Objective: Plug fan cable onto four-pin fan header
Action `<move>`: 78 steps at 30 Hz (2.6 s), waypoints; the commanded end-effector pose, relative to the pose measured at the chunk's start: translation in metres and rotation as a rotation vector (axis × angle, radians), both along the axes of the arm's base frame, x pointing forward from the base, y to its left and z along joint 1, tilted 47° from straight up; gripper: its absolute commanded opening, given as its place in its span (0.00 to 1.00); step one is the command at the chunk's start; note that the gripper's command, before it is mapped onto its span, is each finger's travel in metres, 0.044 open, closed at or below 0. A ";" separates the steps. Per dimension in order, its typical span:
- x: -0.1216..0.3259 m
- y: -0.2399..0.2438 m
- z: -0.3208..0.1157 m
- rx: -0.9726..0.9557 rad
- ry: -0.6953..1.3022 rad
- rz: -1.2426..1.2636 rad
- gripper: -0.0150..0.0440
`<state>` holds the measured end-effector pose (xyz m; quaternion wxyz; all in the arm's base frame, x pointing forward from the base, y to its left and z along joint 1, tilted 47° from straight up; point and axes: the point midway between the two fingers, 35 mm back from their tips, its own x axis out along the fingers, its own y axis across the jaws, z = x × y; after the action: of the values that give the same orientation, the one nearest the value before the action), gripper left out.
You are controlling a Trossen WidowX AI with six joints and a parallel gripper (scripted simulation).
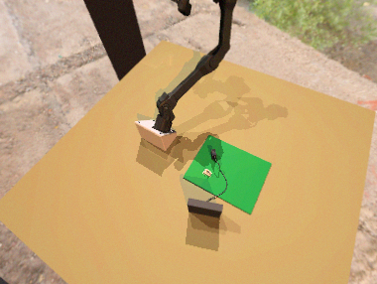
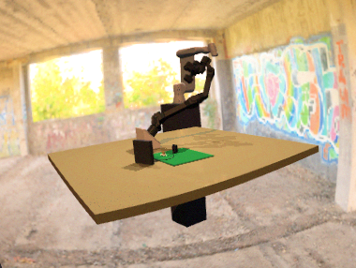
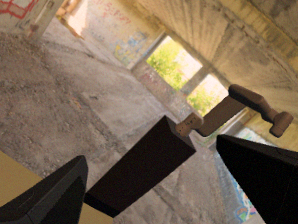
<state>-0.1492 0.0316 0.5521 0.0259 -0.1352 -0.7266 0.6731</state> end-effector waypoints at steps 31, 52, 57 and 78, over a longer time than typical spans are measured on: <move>0.070 -0.314 -0.221 1.068 -0.536 1.594 1.00; 0.318 -0.254 -0.388 1.856 -0.707 2.843 1.00; 0.358 -0.196 -0.415 2.008 -0.803 3.133 1.00; 0.394 -0.094 -0.475 2.121 -0.956 3.389 1.00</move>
<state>0.2392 -0.0869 0.0983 0.5902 -0.4682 0.0761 0.6531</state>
